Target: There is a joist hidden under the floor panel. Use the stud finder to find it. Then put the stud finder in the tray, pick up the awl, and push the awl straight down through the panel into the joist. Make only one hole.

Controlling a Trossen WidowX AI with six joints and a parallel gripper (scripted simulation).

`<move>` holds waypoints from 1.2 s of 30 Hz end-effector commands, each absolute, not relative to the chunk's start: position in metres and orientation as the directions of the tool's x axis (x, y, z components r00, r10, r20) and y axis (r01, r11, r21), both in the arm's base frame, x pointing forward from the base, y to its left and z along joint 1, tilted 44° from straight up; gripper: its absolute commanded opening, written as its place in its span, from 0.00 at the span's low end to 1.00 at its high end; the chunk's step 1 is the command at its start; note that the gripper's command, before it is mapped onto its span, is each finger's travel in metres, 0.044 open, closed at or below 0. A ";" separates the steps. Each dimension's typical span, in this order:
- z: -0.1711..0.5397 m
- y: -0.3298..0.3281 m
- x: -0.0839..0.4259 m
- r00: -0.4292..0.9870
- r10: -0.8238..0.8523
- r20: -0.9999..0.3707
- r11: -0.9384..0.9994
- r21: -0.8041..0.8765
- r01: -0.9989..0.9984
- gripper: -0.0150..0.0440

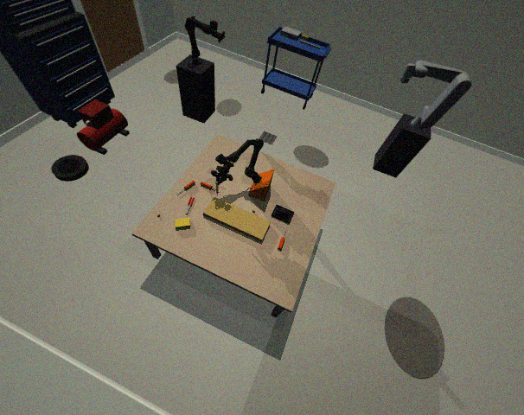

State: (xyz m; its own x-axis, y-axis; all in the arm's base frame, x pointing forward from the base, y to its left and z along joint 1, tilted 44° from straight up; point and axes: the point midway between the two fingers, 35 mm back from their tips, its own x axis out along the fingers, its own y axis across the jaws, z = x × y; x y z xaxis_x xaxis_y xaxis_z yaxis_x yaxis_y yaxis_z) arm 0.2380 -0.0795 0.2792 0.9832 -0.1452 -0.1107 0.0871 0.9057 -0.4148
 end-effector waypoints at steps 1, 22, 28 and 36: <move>0.274 -0.081 0.250 0.974 -0.166 -0.153 0.910 -0.405 0.091 0.25; 0.238 -0.061 0.301 0.900 -0.268 -0.343 0.881 -0.465 0.085 0.25; 0.227 -0.050 0.313 0.872 -0.308 -0.381 0.855 -0.513 0.078 0.25; 0.214 -0.031 0.325 0.834 -0.367 -0.412 0.806 -0.589 0.063 0.25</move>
State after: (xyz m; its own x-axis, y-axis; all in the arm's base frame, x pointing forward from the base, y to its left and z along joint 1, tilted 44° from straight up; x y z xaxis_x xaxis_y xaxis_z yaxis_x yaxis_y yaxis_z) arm 0.3189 -0.0404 0.2186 0.8497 -0.3408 -0.4023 0.0683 0.8278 -0.5568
